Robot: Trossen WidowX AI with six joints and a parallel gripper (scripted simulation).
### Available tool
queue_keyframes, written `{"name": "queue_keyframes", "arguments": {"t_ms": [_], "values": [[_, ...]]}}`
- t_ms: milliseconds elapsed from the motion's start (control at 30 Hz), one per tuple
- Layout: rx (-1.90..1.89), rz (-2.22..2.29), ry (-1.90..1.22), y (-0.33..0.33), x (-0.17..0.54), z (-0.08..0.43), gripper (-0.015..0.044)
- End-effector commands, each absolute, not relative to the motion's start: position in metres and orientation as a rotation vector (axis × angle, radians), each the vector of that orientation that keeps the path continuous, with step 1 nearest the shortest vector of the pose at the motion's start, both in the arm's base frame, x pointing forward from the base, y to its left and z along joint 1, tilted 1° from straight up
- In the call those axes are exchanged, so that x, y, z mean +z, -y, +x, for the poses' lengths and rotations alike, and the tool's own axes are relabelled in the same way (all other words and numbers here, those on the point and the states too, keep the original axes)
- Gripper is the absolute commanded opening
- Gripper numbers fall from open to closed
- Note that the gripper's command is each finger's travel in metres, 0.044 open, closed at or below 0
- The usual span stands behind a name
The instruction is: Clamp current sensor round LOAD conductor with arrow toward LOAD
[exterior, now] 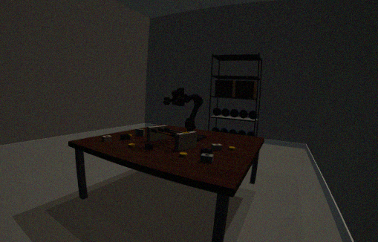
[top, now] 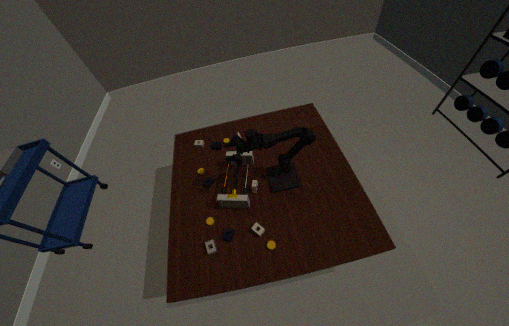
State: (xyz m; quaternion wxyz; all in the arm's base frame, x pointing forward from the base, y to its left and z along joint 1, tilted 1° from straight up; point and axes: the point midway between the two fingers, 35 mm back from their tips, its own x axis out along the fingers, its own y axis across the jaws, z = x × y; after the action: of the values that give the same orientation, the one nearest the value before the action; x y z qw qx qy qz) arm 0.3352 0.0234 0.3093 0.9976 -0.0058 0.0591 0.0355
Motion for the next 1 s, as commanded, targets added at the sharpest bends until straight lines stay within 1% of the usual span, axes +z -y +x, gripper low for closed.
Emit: {"name": "queue_keyframes", "arguments": {"t_ms": [0,167,300,467,967], "values": [[0.179,-0.035,-0.357,-0.064,0.285,0.354,0.044],[0.307,-0.108,-0.671,-0.116,0.251,0.357,0.044],[0.395,-0.192,-0.91,-0.153,0.227,0.345,0.044],[0.461,-0.286,-1.116,-0.182,0.209,0.326,0.044],[0.465,-0.292,-1.129,-0.183,0.208,0.324,0.044]]}}
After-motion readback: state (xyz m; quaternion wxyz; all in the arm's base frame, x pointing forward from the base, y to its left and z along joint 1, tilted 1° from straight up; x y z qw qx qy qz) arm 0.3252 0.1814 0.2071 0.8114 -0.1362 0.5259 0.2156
